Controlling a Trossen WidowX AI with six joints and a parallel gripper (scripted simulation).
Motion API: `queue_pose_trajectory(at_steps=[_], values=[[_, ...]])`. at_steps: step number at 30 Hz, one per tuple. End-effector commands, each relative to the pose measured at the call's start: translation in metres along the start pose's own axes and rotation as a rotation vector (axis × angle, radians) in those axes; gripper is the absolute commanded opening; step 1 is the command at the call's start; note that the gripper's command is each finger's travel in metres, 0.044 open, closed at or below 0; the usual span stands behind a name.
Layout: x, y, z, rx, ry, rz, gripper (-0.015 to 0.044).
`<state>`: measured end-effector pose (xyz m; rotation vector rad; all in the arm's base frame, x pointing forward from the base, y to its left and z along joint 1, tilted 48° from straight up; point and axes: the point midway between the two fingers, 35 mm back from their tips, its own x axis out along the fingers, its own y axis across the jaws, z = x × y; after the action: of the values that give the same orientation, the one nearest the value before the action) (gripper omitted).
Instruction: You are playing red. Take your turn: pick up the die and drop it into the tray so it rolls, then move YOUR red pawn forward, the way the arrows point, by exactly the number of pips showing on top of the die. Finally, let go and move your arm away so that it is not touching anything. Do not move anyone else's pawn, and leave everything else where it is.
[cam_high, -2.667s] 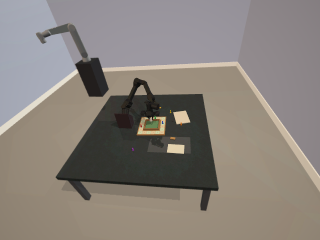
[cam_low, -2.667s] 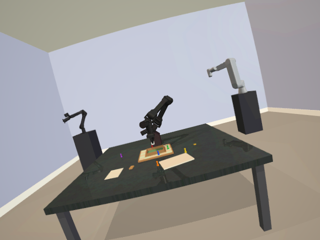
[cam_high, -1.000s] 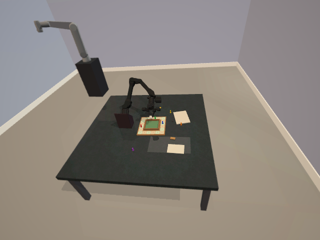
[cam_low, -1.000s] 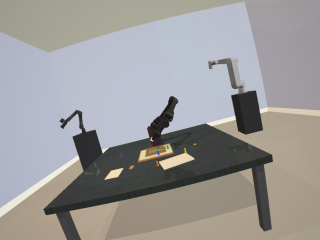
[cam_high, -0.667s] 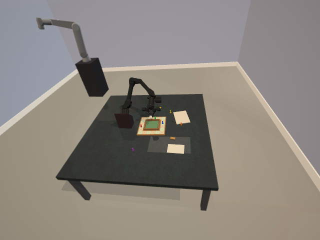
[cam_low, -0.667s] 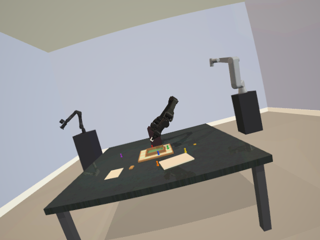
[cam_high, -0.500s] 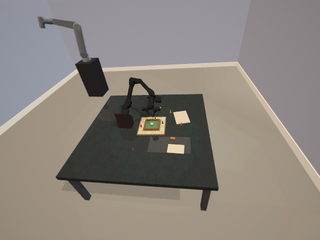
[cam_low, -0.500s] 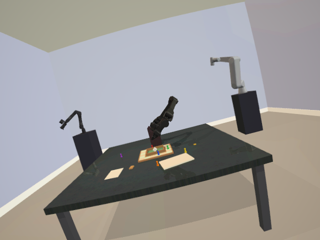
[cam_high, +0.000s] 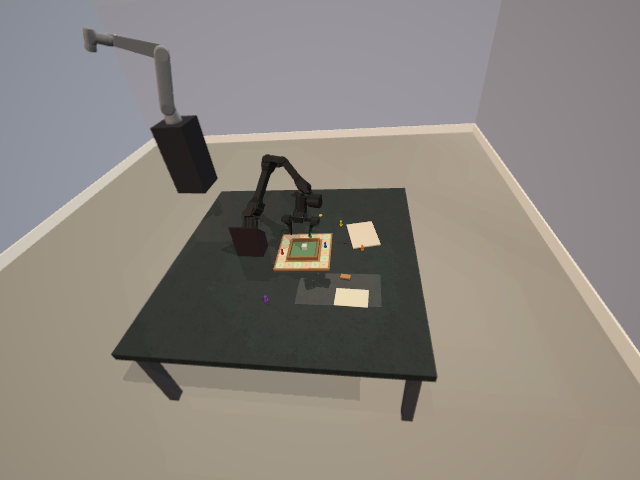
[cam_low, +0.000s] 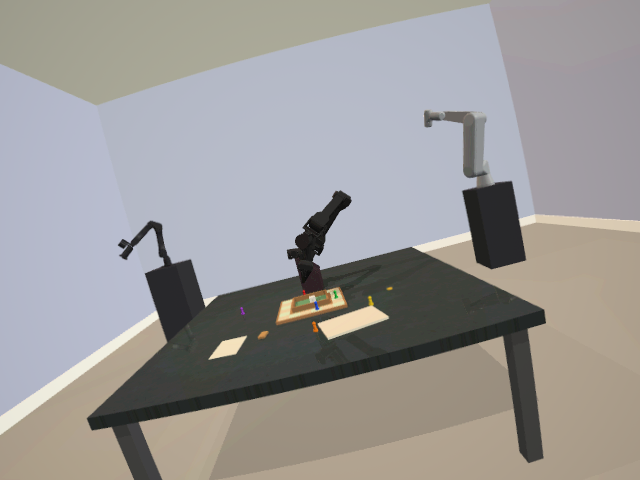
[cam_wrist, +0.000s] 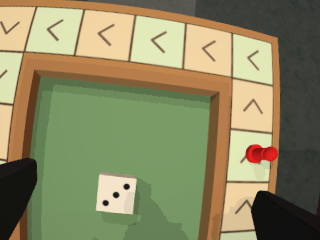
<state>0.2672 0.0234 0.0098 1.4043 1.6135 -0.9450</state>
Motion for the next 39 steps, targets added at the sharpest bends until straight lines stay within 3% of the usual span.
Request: queue_pose_trajectory(at_steps=[1, 6, 8, 17, 23, 39], values=[[0.011, 0.006, 0.003, 0.001, 0.374, 0.087, 0.044], [0.011, 0.006, 0.004, 0.002, 0.391, 0.096, 0.044], [0.011, 0.003, 0.006, 0.013, 0.318, 0.065, 0.044], [0.041, -0.061, 0.022, -0.556, 0.323, 0.175, 0.0204], [0.06, -0.102, 0.019, -0.96, 0.312, 0.273, 0.02], [0.06, -0.105, 0.018, -0.973, 0.312, 0.276, 0.02]])
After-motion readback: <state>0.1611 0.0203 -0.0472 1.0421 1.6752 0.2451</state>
